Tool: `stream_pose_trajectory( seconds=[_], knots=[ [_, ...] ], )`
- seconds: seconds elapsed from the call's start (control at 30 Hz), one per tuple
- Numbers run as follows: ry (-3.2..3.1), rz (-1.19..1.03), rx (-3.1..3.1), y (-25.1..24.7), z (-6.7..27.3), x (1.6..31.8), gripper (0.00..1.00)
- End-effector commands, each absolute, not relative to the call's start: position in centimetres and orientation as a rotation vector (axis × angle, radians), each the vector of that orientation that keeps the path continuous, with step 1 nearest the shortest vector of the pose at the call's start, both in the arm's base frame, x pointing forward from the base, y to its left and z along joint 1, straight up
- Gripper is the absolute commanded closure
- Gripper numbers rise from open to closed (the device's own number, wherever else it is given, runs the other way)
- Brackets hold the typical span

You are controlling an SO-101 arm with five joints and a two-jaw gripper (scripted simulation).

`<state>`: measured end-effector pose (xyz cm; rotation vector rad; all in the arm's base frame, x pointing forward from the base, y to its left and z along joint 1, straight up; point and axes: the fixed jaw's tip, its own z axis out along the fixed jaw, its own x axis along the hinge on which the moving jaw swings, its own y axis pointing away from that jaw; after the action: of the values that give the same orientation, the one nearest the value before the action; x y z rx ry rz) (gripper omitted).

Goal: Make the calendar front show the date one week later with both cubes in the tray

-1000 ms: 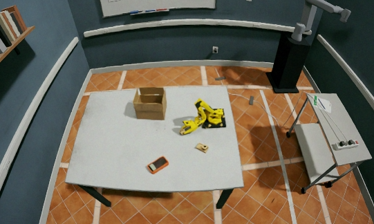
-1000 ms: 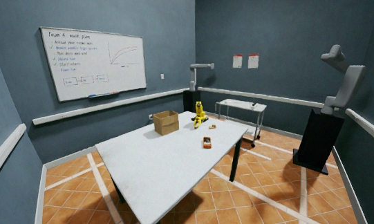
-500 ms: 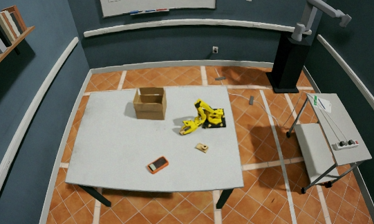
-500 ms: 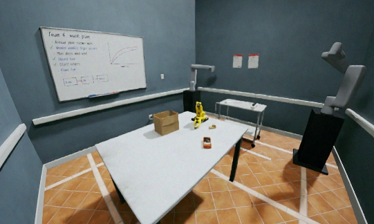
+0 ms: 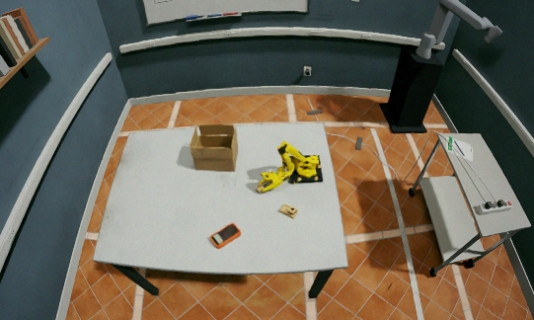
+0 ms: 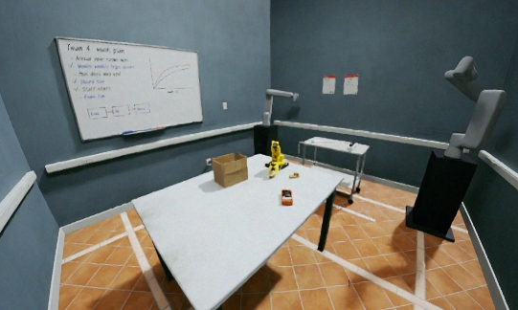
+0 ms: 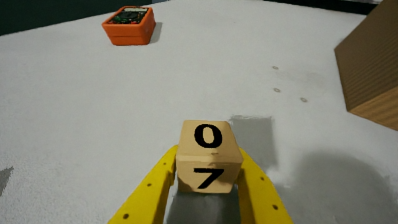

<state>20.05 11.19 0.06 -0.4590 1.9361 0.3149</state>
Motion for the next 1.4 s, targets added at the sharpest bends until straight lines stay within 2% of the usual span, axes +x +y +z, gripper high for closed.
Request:
stream_pose_trajectory(
  seconds=[0.0,0.57,0.97,1.37],
  knots=[
    [1.927,0.331,-0.457,11.5,0.1,20.0,0.80],
    [1.927,0.331,-0.457,11.5,0.1,20.0,0.66],
    [1.930,0.338,-0.448,11.5,0.1,20.0,0.64],
    [2.045,0.653,0.033,10.9,1.0,18.7,0.64]
  ],
)
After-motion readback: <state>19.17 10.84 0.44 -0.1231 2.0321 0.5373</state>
